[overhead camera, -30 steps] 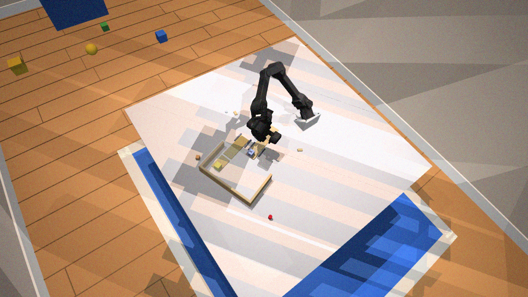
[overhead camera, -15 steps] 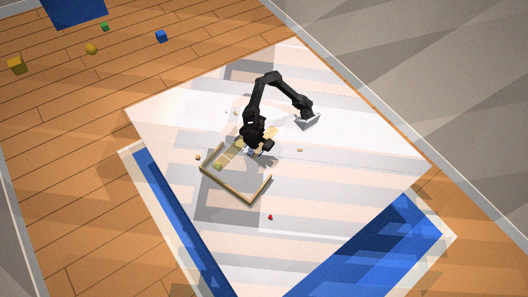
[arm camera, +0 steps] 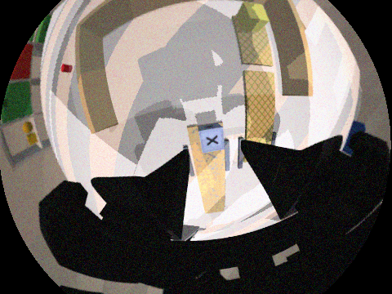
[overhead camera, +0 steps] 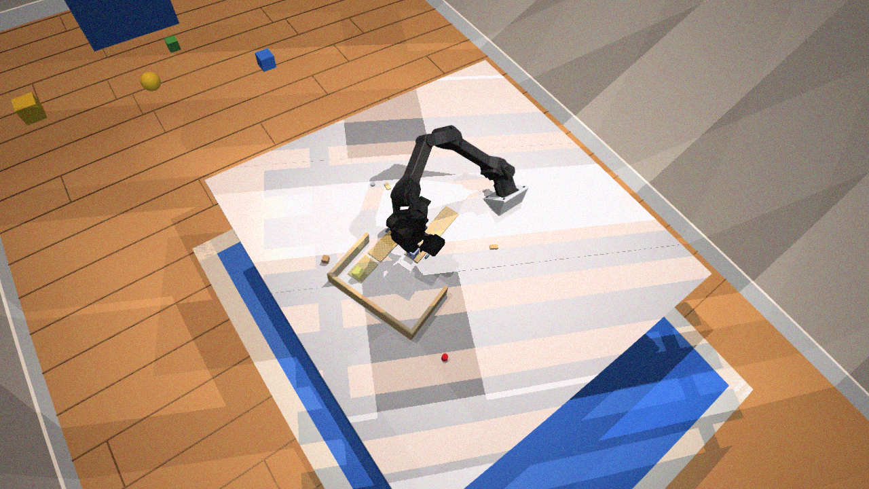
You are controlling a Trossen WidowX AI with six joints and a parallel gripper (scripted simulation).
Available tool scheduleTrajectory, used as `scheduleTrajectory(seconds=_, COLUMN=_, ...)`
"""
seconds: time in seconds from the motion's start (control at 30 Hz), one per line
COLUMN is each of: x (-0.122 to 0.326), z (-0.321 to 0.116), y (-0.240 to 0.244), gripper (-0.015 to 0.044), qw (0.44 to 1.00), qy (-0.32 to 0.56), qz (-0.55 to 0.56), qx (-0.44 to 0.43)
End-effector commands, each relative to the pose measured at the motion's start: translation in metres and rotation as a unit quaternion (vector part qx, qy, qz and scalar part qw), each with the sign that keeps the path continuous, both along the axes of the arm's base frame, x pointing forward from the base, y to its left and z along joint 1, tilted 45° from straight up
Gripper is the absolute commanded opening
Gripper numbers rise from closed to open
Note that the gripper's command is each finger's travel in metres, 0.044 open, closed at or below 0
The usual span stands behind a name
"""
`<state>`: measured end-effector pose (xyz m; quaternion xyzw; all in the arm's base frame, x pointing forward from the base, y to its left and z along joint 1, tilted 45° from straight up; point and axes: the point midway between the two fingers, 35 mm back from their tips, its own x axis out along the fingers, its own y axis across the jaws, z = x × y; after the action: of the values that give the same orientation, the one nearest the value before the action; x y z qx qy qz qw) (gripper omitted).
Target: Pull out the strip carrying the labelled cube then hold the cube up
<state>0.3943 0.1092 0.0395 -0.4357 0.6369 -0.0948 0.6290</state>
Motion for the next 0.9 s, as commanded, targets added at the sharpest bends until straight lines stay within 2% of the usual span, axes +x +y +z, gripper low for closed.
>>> scheduleTrajectory(seconds=0.0, x=0.001, z=-0.004, y=-0.005, gripper=0.0250, qw=1.000, qy=0.002, qz=0.002, qx=-0.003)
scheduleTrajectory(seconds=0.87, x=0.008, z=-0.033, y=-0.033, gripper=0.0250, qw=1.000, qy=0.001, qz=0.002, qx=-0.004)
